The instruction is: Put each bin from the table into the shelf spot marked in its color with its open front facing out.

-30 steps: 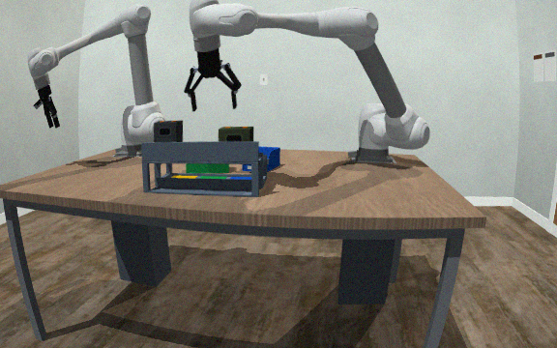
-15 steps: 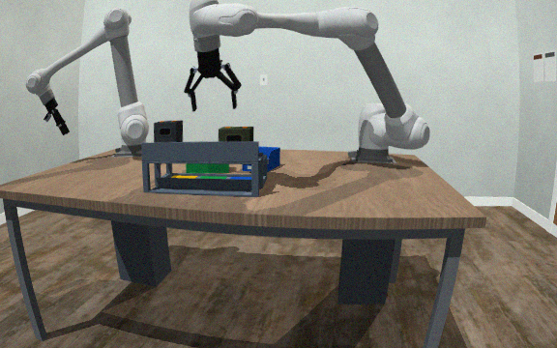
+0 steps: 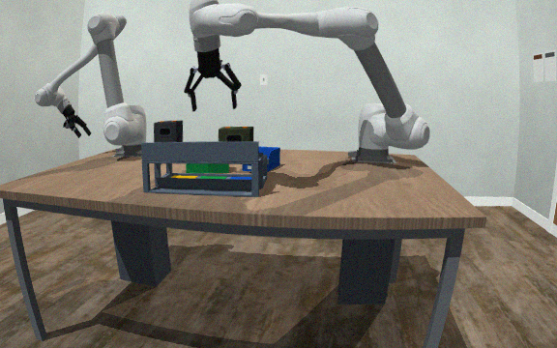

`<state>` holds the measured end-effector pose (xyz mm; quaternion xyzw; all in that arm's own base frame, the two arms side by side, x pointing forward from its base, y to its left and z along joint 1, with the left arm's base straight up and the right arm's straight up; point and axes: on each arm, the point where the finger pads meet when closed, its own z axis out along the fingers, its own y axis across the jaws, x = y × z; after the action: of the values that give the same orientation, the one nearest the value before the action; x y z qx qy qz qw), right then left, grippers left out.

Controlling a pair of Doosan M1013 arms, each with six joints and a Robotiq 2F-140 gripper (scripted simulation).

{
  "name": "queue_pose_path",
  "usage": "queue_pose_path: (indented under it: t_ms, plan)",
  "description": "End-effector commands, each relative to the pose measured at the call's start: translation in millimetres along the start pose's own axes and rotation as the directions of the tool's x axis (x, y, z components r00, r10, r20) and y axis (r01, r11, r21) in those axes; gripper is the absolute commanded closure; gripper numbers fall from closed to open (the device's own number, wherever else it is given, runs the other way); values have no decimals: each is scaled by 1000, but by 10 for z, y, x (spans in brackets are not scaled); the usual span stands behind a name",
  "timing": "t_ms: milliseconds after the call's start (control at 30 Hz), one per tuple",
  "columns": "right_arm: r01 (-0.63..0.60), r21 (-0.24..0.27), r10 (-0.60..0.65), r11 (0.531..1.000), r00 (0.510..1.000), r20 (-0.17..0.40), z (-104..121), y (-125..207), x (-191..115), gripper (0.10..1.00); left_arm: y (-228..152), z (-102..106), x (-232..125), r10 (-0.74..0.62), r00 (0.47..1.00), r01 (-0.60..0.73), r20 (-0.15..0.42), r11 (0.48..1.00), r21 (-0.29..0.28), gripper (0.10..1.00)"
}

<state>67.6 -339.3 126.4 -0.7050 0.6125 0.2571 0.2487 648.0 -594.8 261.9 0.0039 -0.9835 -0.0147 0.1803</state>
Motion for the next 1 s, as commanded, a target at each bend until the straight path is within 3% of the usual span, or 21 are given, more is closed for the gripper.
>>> queue_pose_path:
  t_ms: [0, 200, 967]
  plan:
    - [-52, 48, 50, 998, 998, 32, 111, 259, -82, 98, 1, -14, 4, 0, 1000, 0, 2, 1000, 1, 98]
    - [-80, 74, 76, 994, 996, 52, 181, 372, -141, 98, 1, -14, 3, 0, 1000, 0, 2, 1000, 1, 98]
    - [-81, 75, 77, 994, 996, 53, 183, 376, -144, 98, -6, -9, 9, 5, 1000, -5, 3, 1000, 1, 98]
